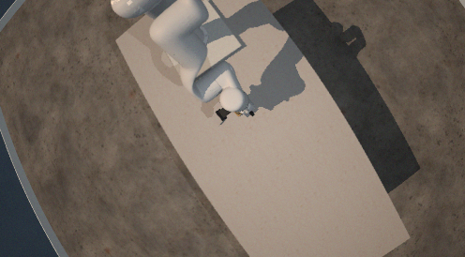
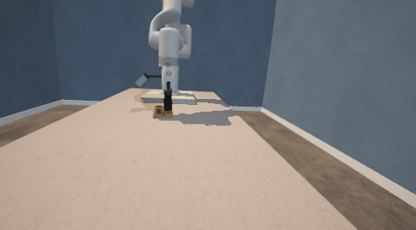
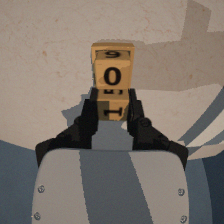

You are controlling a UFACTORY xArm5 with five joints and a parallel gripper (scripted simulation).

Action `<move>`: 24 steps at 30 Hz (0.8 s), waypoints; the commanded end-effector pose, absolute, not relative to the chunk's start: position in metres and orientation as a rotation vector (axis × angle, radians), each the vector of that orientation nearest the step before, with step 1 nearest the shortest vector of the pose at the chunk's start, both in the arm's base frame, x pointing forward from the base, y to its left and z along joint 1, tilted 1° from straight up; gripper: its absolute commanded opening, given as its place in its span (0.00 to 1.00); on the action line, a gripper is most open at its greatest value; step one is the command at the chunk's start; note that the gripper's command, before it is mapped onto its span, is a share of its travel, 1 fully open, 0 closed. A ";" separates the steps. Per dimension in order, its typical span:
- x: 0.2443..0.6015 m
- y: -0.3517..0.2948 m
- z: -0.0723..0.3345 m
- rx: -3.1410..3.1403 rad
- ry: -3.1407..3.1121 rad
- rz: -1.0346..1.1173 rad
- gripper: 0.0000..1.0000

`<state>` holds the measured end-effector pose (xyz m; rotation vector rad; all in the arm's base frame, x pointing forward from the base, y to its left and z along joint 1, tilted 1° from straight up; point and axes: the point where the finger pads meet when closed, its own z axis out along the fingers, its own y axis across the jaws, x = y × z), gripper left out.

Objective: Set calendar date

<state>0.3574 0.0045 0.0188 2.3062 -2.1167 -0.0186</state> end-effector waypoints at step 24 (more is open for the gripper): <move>0.359 0.005 0.017 2.308 -2.118 -0.015 0.29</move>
